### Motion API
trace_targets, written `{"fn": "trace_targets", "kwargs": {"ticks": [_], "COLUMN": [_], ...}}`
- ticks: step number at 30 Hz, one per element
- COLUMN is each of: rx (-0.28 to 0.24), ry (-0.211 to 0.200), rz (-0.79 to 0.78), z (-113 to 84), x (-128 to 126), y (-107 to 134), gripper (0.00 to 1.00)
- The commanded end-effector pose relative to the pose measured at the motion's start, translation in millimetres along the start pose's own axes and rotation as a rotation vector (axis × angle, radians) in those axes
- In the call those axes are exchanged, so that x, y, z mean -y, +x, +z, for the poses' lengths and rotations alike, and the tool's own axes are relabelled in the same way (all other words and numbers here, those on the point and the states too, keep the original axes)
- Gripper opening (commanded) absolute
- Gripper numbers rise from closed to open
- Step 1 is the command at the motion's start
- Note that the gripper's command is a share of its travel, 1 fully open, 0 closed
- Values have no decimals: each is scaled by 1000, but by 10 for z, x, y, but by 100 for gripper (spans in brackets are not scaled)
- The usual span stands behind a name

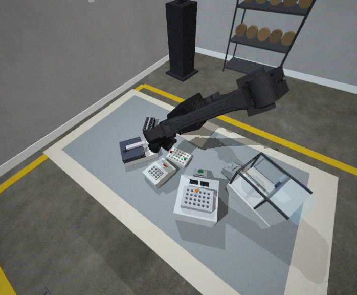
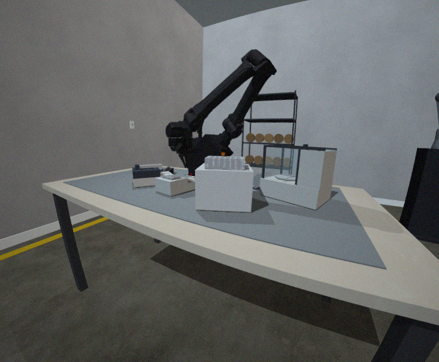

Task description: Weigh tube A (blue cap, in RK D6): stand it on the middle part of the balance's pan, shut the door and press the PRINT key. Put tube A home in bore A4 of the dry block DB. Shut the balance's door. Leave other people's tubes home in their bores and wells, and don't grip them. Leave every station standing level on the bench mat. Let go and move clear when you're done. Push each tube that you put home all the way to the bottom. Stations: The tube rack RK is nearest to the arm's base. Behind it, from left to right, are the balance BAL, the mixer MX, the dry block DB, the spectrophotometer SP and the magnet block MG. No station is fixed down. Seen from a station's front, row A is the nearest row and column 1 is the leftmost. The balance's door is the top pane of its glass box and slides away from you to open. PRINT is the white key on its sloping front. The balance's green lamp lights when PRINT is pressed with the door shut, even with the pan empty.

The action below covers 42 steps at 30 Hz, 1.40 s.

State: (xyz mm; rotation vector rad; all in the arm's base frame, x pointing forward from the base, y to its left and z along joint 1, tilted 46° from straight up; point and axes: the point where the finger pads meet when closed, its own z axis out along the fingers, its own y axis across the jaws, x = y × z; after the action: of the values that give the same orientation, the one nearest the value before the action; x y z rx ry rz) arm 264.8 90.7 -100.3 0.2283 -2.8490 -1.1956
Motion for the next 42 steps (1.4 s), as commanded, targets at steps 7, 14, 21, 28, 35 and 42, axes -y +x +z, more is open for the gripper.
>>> {"fn": "trace_targets", "kwargs": {"ticks": [7,14,21,28,35,42], "rx": [42,19,19,19,19,19], "ry": [11,3,3,3,3,3], "rz": [-27,-15,-15,-15,-15,-15], "z": [-277,-187,-187,-187,-187,-187], "x": [51,29,29,29,29,29], "y": [-177,-81,-81,-81,-81,-81], "gripper": [9,9,9,9,9,9]}}
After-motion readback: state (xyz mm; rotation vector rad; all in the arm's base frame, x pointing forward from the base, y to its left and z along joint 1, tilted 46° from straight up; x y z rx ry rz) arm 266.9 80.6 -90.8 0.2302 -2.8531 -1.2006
